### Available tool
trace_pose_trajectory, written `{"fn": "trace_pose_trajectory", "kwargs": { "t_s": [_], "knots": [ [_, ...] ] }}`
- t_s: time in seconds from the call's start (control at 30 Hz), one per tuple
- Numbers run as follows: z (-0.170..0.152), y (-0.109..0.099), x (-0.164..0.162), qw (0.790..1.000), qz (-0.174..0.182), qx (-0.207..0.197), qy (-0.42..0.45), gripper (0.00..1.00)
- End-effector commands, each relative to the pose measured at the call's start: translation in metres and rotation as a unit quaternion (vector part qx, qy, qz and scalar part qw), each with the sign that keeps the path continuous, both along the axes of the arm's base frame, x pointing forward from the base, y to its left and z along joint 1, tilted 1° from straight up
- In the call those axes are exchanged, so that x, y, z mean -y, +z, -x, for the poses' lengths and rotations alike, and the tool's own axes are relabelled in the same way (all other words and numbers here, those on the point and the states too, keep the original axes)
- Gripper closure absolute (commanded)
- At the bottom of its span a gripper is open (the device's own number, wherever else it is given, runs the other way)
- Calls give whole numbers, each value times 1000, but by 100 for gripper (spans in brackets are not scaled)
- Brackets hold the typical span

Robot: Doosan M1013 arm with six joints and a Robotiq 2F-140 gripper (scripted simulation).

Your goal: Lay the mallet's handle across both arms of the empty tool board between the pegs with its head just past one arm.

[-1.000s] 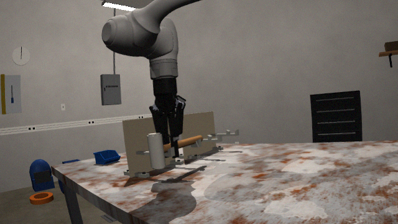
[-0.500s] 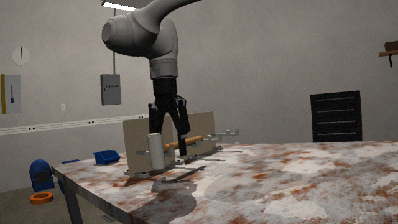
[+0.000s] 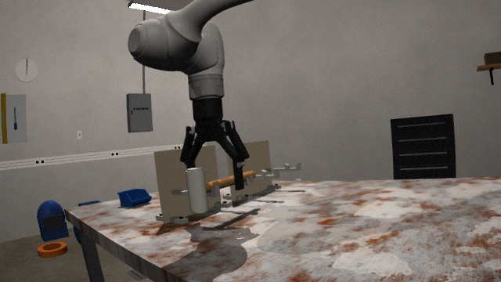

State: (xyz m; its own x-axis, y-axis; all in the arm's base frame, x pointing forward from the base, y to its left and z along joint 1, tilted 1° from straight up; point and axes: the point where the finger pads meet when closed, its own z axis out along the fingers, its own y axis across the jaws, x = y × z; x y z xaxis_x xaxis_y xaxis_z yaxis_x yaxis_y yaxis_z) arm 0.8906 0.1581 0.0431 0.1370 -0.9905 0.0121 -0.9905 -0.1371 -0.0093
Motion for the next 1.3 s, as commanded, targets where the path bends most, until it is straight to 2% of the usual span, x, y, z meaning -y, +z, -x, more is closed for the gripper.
{"fn": "trace_pose_trajectory", "kwargs": {
  "t_s": [0.0, 0.37, 0.43, 0.57, 0.63, 1.27],
  "knots": [
    [0, 1, 0, 1000, 0, 1, 0, 0],
    [0, 2, 0, 1000, 0, 1, 0, 0],
    [0, 23, 0, 1000, 0, 1, 0, 0],
    [1, 87, -1, 1000, 0, 1, 0, 0],
    [2, 100, -1, 1000, 0, 1, 0, 0],
    [2, 101, -1, 1000, 0, 1, 0, 0]
  ]
}}
